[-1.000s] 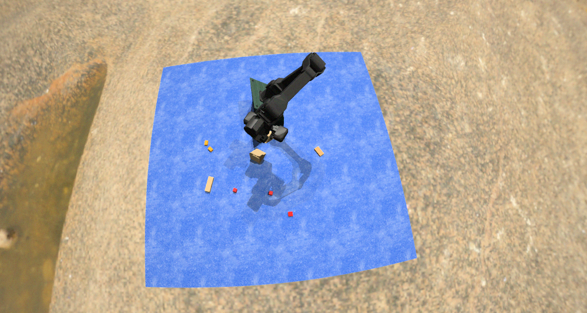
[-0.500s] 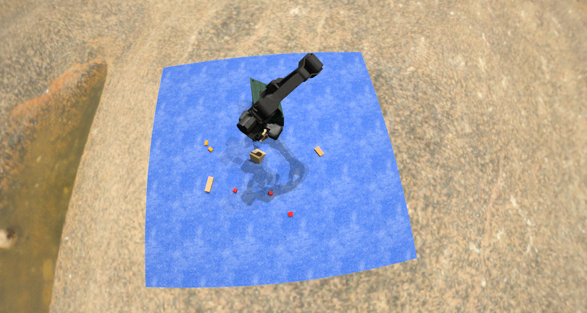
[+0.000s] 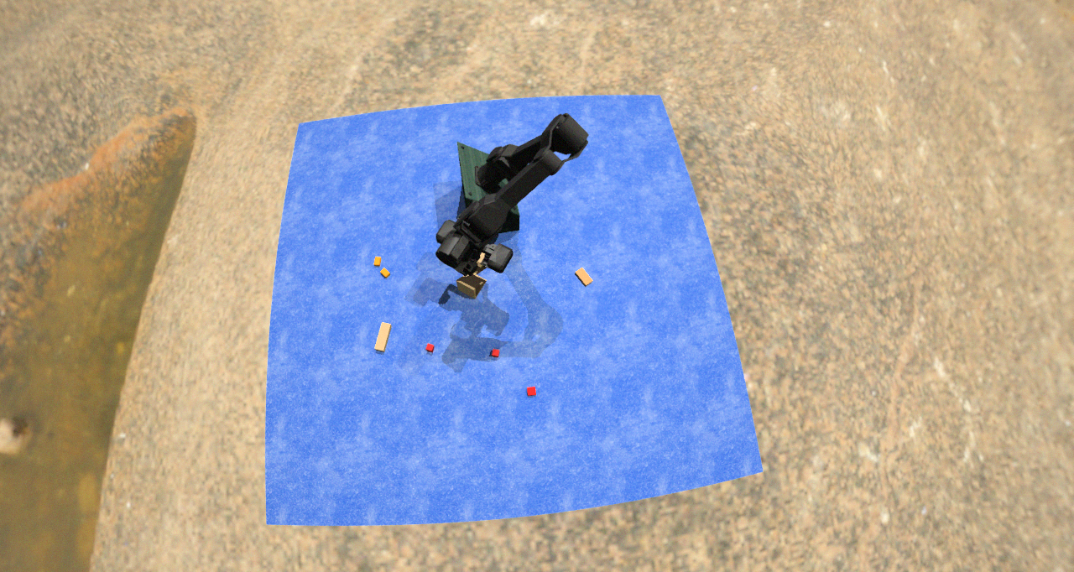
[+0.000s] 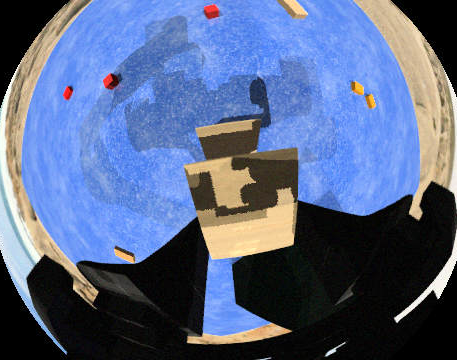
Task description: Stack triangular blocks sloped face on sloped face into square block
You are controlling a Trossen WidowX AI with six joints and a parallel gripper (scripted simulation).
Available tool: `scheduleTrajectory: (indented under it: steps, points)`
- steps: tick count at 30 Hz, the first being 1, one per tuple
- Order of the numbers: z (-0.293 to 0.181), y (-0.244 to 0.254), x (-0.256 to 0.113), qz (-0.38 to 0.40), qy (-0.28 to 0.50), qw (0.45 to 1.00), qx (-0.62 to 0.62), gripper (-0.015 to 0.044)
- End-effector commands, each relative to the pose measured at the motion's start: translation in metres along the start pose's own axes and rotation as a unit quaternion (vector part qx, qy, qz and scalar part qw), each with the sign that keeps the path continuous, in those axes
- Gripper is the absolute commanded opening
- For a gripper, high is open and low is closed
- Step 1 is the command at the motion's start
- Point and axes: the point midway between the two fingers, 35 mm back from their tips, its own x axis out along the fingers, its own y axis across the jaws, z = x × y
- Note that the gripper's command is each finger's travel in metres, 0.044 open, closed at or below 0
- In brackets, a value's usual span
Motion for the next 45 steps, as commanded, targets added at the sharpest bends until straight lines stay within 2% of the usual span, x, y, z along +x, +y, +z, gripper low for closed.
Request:
scheduleTrajectory:
  steps: [1, 11, 45]
  points:
    - [-0.004, 0.001, 0.002, 0.003, 0.001, 1.000, 0.006, 0.0000]
    - [0.007, 0.001, 0.030, 0.004, 0.001, 1.000, 0.005, 0.0000]
    - [0.006, 0.001, 0.031, 0.010, 0.003, 1.000, 0.001, 0.0000]
